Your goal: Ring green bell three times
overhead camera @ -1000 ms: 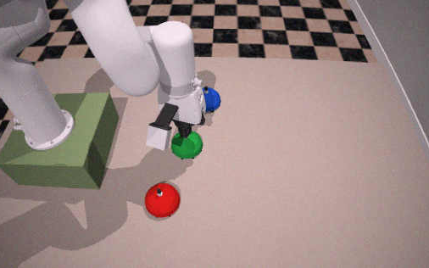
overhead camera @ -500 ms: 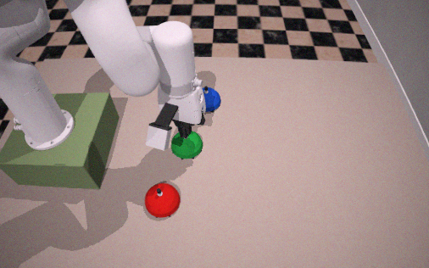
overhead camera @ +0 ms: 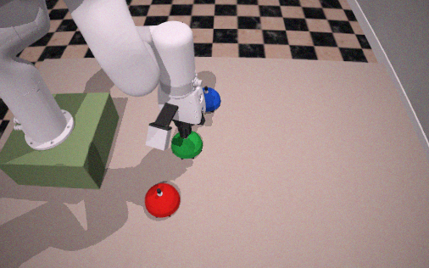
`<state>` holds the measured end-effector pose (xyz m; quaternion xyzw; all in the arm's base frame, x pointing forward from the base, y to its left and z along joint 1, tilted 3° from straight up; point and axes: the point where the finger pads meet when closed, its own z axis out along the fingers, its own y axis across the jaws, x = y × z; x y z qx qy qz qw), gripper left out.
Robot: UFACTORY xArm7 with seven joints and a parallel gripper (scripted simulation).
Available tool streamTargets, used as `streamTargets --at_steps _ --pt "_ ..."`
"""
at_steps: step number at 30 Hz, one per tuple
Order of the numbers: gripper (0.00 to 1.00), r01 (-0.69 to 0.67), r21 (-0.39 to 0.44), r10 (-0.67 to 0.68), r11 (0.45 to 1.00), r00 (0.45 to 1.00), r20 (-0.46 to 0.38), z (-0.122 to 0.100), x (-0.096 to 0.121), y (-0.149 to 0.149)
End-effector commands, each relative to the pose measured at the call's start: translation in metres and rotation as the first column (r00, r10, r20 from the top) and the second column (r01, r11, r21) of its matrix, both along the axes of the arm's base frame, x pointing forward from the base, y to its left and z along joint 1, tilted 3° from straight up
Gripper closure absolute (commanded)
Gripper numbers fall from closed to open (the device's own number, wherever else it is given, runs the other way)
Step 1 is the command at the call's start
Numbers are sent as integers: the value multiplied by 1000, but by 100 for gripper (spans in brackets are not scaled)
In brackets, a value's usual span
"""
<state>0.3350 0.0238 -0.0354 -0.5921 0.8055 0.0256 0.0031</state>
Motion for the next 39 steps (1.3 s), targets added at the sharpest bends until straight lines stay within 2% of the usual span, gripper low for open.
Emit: streamTargets --at_steps 1,39 --pt "100 0 1 0 1000 1000 1 1 1 0" --pt "100 0 0 0 1000 1000 1 6 1 0"
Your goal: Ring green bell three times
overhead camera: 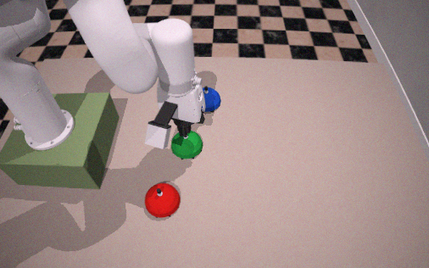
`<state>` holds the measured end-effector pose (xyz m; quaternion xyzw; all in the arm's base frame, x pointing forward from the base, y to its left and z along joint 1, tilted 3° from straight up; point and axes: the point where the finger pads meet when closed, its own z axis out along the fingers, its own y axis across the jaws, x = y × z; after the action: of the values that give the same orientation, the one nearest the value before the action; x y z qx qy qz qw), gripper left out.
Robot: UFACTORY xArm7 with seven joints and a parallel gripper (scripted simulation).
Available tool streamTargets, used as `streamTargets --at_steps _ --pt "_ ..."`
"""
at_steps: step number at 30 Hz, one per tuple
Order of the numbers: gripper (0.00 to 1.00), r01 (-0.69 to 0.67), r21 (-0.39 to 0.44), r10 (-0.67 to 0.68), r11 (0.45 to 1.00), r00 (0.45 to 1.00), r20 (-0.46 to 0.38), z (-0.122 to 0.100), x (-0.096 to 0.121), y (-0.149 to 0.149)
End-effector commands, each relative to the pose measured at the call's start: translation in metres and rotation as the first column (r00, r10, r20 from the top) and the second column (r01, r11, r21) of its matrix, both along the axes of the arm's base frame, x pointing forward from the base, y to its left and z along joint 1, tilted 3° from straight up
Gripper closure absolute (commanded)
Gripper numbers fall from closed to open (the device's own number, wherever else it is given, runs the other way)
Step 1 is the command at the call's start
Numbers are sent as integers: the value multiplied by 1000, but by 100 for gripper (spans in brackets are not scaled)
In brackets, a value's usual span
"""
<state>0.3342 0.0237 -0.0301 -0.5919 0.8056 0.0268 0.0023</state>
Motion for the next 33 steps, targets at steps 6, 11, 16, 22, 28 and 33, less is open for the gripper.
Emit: streamTargets --at_steps 6,11,16,22,28,33 --pt "100 0 0 0 1000 1000 4 1 2 0" --pt "100 0 0 0 1000 1000 4 1 2 0" --pt "100 0 0 0 1000 1000 4 1 2 0" --pt "100 0 0 0 1000 1000 4 1 2 0" --pt "100 0 0 0 1000 1000 4 3 2 0" --pt "100 0 0 0 1000 1000 4 7 2 0"
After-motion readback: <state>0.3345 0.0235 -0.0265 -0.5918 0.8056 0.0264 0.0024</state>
